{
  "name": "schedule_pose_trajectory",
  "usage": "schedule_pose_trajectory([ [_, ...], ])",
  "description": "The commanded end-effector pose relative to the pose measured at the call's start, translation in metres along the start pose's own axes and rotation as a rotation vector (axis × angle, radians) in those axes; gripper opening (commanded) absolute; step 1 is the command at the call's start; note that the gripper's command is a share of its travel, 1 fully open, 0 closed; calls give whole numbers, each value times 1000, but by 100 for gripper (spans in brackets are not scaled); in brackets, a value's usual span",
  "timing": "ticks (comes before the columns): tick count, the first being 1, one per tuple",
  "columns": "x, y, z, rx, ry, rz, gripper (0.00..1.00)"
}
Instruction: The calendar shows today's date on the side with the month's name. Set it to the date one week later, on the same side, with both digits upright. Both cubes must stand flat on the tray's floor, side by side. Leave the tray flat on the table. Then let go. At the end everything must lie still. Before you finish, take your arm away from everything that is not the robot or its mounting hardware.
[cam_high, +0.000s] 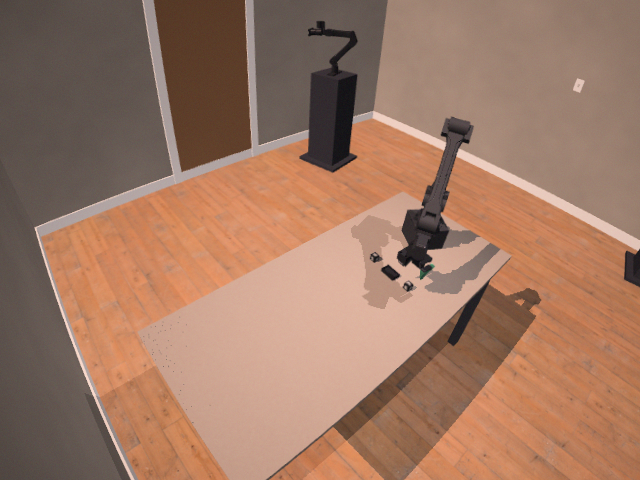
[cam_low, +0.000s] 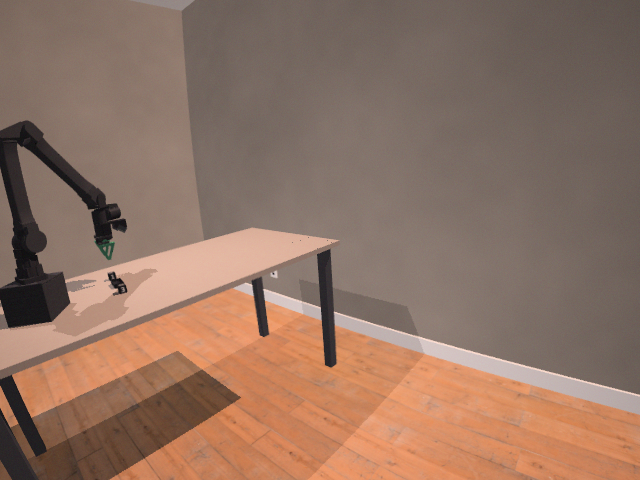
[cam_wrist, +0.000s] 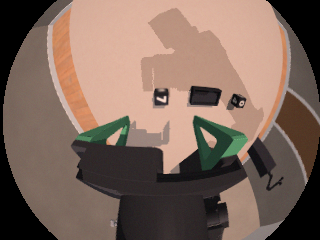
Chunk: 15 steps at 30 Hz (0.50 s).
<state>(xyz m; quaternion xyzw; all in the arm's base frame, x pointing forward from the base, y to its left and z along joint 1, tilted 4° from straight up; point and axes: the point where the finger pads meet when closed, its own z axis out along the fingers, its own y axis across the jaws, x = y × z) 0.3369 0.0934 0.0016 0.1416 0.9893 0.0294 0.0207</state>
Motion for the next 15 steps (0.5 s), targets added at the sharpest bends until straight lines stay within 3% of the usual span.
schedule_pose_trajectory([
  [1, -23, 7, -18, -30, -50, -1, 100],
  [4, -18, 0, -15, -25, -42, -1, 100],
  [6, -17, -19, -9, -22, -40, 0, 100],
  [11, -29, -102, -4, -11, -42, 4, 100],
  [12, -27, -102, -4, -9, -36, 4, 100],
  [15, -24, -159, -1, -4, -42, 6, 100],
])
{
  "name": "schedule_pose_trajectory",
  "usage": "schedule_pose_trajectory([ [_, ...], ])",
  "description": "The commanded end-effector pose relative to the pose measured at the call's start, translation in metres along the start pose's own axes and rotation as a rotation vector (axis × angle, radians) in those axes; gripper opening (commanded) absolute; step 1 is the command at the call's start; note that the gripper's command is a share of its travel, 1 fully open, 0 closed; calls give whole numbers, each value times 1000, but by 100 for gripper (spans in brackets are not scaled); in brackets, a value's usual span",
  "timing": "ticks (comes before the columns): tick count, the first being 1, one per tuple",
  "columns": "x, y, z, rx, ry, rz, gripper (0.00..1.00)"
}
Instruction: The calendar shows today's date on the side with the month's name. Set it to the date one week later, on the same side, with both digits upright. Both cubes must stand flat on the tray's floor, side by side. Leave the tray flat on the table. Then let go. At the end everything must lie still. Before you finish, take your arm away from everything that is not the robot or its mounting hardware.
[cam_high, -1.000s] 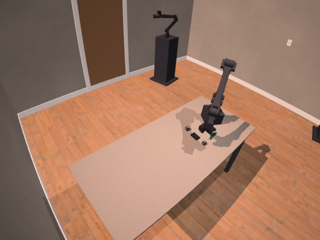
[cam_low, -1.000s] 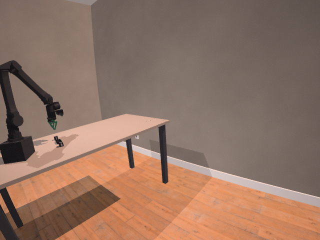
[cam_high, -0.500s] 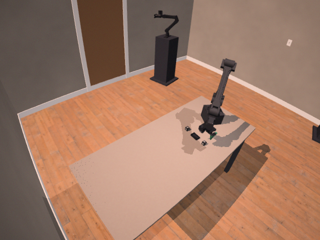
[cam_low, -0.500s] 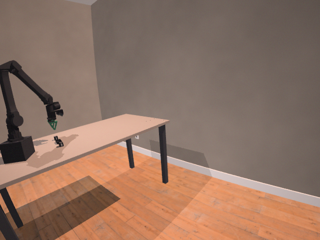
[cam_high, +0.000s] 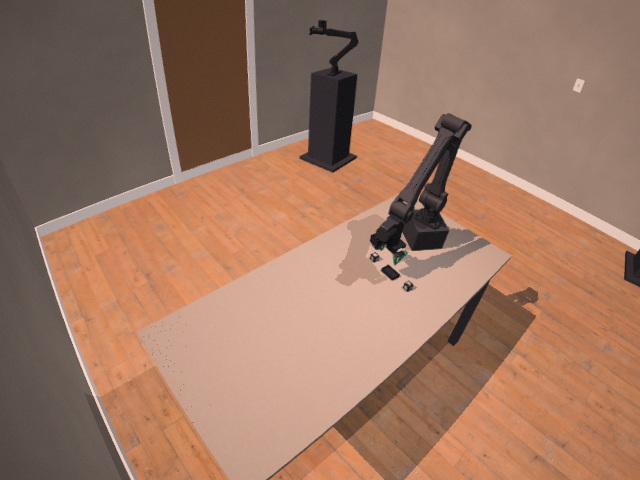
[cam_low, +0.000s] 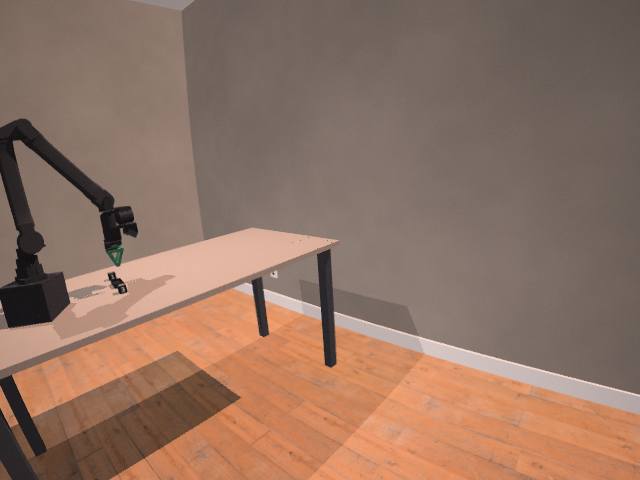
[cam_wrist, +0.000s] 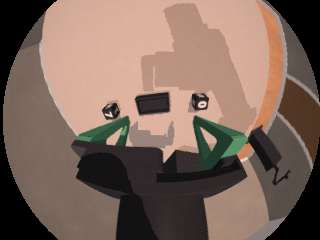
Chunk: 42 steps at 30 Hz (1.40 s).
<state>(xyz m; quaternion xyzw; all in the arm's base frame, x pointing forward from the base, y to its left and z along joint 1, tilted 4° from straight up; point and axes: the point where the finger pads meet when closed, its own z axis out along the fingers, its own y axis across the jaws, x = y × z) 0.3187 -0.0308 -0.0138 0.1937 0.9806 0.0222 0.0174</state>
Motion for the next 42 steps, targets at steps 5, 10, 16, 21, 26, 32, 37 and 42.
schedule_pose_trajectory([
  [5, -3, -82, -5, -20, -44, -96, 100],
  [10, -3, -85, -6, -20, -45, -119, 100],
  [16, -3, -91, -6, -18, -46, -101, 44],
  [21, -3, -91, -6, -18, -46, -102, 44],
  [26, -3, -91, -6, -18, -46, -99, 44],
  [32, -3, -91, -6, -18, -46, -98, 44],
  [37, -3, -91, -6, -18, -46, -98, 44],
  [42, -3, -91, -6, -18, -46, -98, 44],
])
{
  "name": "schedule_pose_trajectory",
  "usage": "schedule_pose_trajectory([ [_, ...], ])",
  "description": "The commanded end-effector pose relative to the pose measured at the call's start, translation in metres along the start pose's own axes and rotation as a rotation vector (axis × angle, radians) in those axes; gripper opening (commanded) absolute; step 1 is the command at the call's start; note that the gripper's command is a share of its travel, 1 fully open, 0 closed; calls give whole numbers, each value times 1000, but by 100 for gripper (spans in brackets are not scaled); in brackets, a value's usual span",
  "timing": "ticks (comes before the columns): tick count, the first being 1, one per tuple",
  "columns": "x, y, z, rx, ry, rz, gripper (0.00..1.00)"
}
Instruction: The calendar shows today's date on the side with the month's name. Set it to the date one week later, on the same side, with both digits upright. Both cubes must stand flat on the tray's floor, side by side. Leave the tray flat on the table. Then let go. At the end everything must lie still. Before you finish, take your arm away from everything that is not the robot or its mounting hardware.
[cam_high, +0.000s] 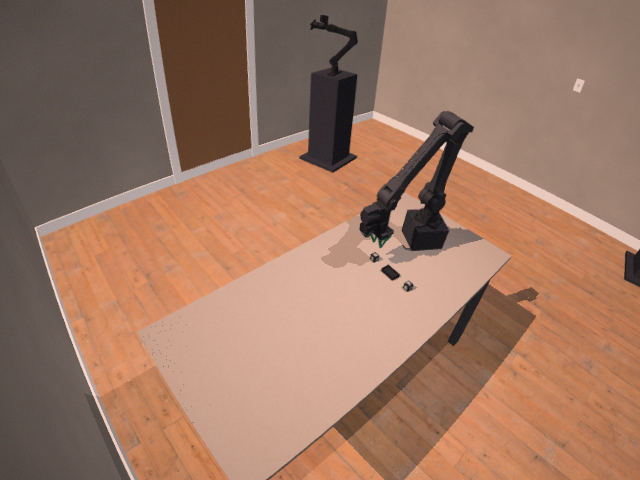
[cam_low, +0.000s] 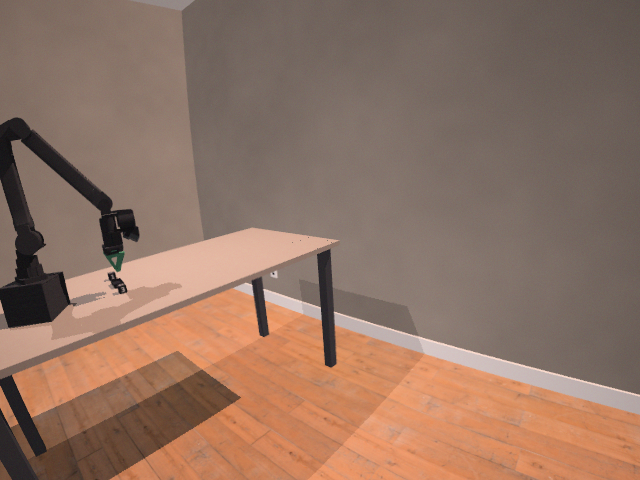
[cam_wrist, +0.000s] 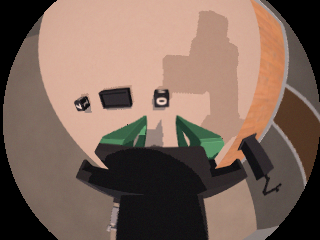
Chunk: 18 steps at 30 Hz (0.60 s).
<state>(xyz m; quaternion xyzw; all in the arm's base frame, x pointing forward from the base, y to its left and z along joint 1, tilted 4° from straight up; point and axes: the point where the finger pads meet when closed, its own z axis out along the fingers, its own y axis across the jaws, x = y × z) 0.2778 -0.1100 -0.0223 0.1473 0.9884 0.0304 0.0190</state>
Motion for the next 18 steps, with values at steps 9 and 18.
schedule_pose_trajectory([
  [9, -9, -2, -7, 2, -46, -5, 44],
  [18, -4, -1, 5, -2, -15, -3, 44],
])
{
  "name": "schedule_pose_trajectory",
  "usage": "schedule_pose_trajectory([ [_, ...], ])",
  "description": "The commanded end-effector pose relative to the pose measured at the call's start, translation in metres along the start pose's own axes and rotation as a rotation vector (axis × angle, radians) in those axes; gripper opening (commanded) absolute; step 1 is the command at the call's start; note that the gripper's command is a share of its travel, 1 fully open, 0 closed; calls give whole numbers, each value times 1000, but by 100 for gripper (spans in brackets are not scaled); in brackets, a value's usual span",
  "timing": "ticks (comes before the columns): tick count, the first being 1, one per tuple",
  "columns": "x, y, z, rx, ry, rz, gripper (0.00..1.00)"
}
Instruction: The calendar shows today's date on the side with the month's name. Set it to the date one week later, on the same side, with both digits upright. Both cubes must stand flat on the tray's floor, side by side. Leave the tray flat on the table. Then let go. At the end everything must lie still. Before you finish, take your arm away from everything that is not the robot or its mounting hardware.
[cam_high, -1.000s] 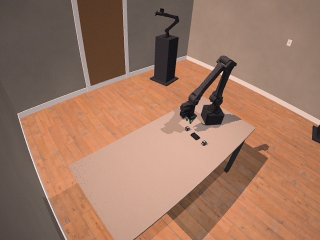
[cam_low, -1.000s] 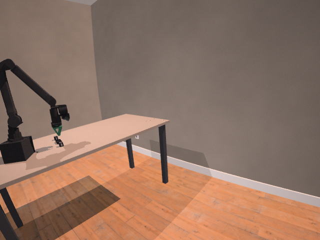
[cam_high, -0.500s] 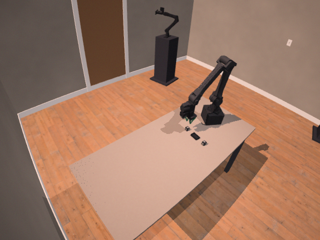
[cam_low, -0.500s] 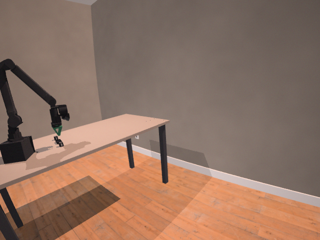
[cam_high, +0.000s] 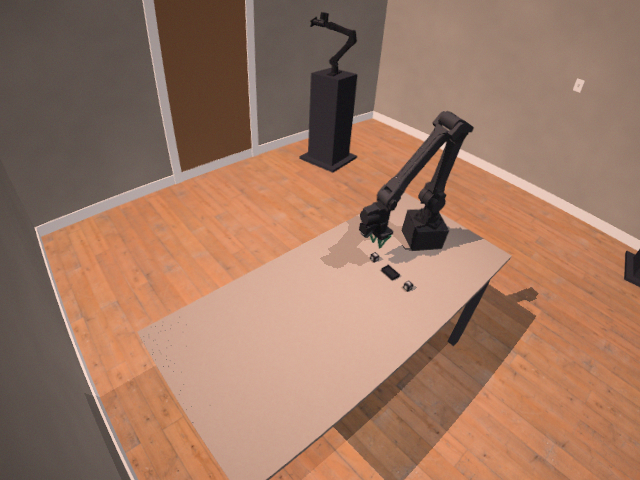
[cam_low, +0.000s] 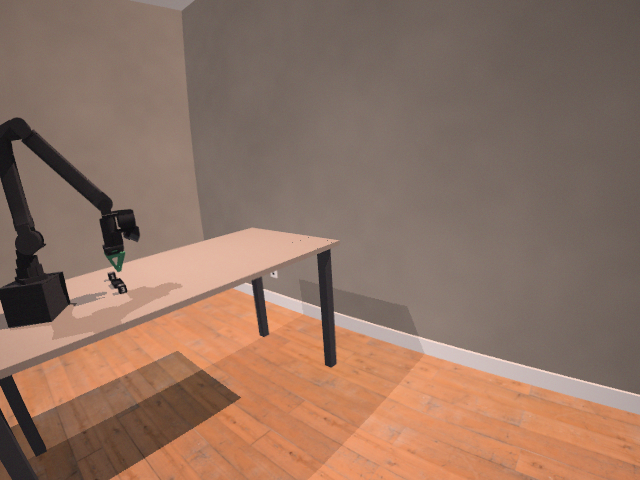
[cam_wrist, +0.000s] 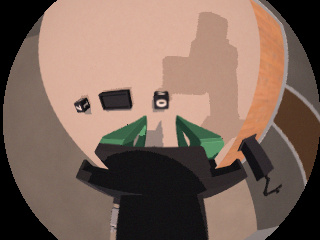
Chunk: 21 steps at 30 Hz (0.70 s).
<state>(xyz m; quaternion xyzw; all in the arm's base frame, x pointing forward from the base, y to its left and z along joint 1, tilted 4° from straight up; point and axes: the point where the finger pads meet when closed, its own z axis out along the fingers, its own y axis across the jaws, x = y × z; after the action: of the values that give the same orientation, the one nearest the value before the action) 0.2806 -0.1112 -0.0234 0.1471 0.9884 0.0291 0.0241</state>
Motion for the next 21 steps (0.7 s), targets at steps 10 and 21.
schedule_pose_trajectory([
  [10, -1, 2, 17, -3, -4, -3, 44],
  [21, -1, 2, 32, -3, -3, 1, 44],
])
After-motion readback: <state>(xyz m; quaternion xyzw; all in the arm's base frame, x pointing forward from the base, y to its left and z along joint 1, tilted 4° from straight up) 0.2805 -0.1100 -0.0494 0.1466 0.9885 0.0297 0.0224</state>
